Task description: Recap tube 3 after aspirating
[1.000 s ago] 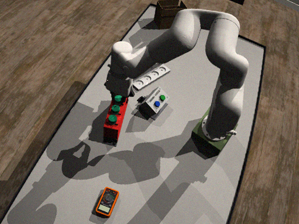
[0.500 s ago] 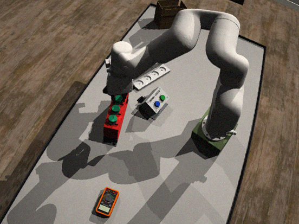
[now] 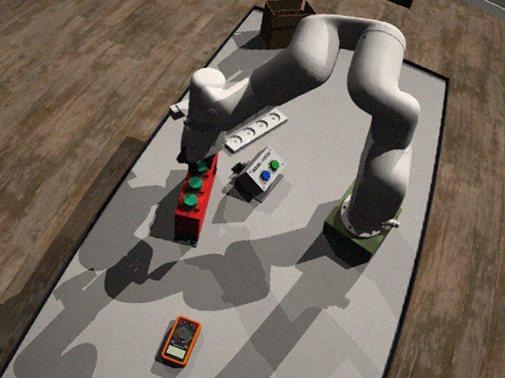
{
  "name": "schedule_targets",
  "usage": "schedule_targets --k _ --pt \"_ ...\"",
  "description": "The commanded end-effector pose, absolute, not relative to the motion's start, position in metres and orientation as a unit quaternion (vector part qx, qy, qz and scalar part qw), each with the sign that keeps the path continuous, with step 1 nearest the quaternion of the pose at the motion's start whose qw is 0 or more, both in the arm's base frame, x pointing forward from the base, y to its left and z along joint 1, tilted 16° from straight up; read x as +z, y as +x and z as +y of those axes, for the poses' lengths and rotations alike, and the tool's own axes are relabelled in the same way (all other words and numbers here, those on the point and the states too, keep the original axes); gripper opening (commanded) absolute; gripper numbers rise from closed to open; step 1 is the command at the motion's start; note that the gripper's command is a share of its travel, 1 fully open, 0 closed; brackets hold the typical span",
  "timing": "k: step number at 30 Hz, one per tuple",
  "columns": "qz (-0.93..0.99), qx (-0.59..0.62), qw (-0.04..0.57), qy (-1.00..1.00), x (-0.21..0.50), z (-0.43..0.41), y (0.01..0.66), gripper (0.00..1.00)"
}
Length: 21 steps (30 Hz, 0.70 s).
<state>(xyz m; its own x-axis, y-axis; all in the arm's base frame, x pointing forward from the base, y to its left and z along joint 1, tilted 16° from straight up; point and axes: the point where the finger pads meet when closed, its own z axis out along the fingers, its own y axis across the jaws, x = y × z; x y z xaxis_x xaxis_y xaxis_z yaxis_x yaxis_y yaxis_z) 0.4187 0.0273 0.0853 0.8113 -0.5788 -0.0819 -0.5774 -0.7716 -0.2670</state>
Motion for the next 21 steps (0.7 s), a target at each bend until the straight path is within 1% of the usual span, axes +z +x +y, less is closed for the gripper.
schedule_targets --k 1,8,10,12,15,21 --pt "0.307 -0.004 0.142 -0.941 0.0867 0.027 0.4201 0.46" --pt "0.307 -0.004 0.142 -0.941 0.0867 0.0269 0.4201 0.46" --pt "0.384 0.007 0.142 -0.912 0.0865 0.0269 0.4201 0.46" --pt "0.384 0.007 0.142 -0.912 0.0865 0.0269 0.4201 0.46" --pt "0.495 0.025 0.14 -0.857 0.0865 0.027 0.4201 0.46" --pt "0.62 0.046 0.136 -0.771 0.0865 0.027 0.4201 0.46"
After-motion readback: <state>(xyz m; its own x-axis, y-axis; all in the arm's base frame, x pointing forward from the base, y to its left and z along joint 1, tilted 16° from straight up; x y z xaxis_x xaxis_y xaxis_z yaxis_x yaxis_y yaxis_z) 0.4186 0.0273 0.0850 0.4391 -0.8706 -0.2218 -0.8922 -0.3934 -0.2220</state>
